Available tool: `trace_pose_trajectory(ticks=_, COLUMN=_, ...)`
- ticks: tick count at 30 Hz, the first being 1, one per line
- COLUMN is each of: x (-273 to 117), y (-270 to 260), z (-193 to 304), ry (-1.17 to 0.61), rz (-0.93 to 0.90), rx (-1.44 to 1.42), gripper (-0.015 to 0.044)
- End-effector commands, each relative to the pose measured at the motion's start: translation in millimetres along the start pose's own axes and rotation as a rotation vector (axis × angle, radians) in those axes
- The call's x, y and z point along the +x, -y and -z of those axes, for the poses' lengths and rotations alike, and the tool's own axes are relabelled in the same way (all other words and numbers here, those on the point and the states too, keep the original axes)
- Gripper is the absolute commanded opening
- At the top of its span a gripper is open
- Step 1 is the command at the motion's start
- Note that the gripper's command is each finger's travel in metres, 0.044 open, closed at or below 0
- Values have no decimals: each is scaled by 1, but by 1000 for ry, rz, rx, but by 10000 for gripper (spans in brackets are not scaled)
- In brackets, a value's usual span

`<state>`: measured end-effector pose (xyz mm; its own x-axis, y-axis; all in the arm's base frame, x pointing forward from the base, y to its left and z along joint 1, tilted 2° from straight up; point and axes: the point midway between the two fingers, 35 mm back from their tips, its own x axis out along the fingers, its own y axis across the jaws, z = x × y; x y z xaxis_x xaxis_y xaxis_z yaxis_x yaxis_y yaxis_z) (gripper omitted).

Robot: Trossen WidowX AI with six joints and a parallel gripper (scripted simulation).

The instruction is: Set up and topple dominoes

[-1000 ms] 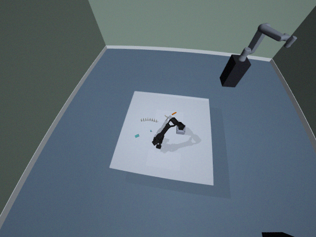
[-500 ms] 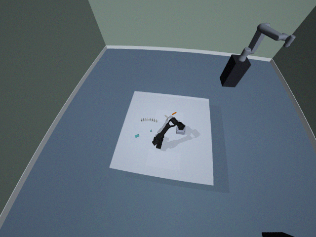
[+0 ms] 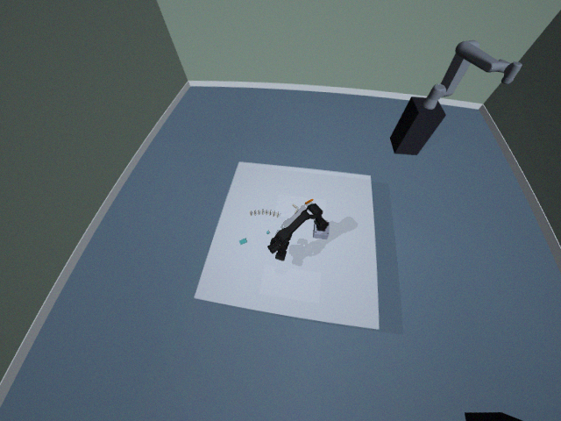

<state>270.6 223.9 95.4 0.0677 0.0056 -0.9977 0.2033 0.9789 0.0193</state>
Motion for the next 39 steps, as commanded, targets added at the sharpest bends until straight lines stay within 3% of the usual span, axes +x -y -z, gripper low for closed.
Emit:
trace_pose_trajectory(ticks=1, x=-19, y=4, z=4, ry=-8, rz=11, rx=5, gripper=107)
trace_pose_trajectory(ticks=7, x=-19, y=32, z=-26, ry=-7, rz=11, rx=9, gripper=107)
trace_pose_trajectory(ticks=17, x=-21, y=163, z=-105, ry=6, rz=18, rx=23, gripper=107)
trace_pose_trajectory(ticks=27, x=-26, y=305, z=-119, ry=3, rz=37, rx=6, gripper=107)
trace_pose_trajectory(ticks=35, x=-25, y=317, z=-117, ry=1, rz=39, rx=3, gripper=107)
trace_pose_trajectory(ticks=39, x=-3, y=318, z=-121, ry=2, rz=39, rx=3, gripper=107)
